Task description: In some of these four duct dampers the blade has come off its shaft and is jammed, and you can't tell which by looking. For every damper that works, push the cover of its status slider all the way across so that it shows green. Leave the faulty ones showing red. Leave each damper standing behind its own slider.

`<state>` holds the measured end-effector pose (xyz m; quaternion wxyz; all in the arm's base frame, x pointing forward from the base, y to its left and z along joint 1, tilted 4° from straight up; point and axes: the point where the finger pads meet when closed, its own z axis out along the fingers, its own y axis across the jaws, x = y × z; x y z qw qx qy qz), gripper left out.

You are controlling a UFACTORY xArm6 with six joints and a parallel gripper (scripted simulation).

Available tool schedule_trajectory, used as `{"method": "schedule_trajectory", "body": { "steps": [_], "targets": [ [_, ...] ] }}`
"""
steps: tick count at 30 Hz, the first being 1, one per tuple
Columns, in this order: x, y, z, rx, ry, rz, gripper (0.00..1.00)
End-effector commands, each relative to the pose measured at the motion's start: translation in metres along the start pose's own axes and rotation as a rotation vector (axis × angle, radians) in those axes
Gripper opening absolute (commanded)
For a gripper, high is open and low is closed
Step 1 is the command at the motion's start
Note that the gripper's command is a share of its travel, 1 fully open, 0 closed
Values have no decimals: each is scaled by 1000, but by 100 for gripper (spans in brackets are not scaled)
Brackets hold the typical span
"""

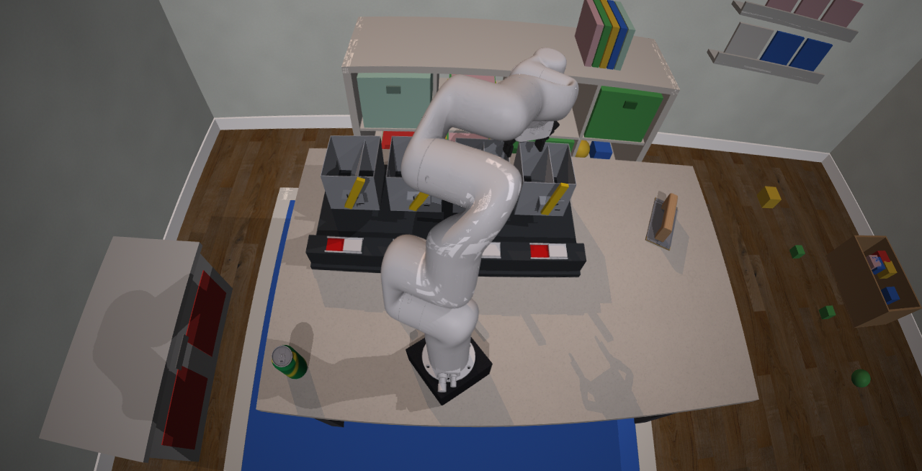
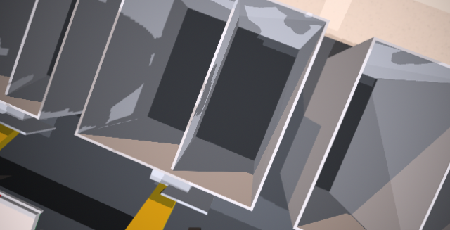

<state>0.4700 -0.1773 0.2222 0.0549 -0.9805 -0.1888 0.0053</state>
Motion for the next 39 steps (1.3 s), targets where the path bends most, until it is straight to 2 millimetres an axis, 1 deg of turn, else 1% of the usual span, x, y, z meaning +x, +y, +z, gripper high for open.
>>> {"method": "schedule_trajectory", "body": {
  "steps": [1, 6, 8, 9, 11, 14, 21, 22, 39],
  "targets": [
    [9, 43, -8, -34, 25, 149, 100],
    [12, 78, -14, -62, 50, 273, 100],
    [12, 78, -14, -62, 50, 273, 100],
    [13, 86, -16, -70, 56, 305, 100],
    [14, 98, -18, -79, 64, 346, 100],
    [14, 103, -18, -83, 68, 364, 100],
    [14, 103, -18, -83, 68, 364, 100],
    [14, 103, -18, -83, 68, 364, 39],
    [14, 103, -18, -83, 68, 364, 39]
  ]
}}
